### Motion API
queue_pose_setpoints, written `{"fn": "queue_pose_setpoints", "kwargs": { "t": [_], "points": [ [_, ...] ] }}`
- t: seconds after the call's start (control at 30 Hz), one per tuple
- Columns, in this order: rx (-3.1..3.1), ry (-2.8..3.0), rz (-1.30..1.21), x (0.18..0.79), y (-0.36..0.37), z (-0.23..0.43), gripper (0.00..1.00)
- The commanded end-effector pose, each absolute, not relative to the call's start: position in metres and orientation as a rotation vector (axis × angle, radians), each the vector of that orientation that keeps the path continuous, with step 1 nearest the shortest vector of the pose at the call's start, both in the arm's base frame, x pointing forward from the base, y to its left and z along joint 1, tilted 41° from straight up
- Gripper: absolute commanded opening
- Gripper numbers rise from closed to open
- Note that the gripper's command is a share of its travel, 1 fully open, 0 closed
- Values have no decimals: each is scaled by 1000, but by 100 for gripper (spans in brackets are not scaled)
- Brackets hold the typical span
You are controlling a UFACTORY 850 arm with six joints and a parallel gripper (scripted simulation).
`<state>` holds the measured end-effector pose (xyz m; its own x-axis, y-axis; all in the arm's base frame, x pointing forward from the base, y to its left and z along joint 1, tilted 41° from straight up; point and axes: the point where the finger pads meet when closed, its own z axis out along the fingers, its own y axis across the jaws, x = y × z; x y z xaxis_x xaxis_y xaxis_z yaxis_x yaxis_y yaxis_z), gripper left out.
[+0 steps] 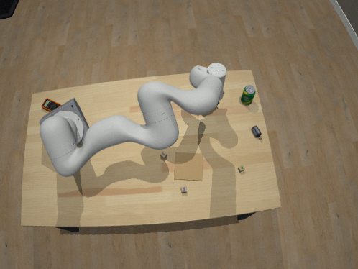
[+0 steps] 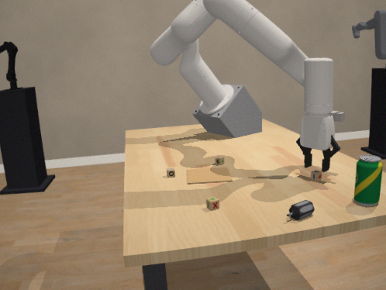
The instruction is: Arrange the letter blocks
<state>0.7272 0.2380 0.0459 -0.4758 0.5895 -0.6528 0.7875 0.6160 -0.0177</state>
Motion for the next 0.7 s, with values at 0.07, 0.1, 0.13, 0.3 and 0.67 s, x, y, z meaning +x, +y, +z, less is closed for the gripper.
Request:
{"fn": "queue_pose_setpoints", "kwargs": {
  "t": [0.07,0.1,0.13,0.3,0.67],
  "points": [
    [1077,2229,-420,728,239,47,64],
    [1077,2229,-420,728,239,47,64],
    [1077,2229,-420,728,239,46,64],
    [1077,2229,-420,730,236,43,64],
    [1077,2229,-421,736,228,31,64]
  ]
}}
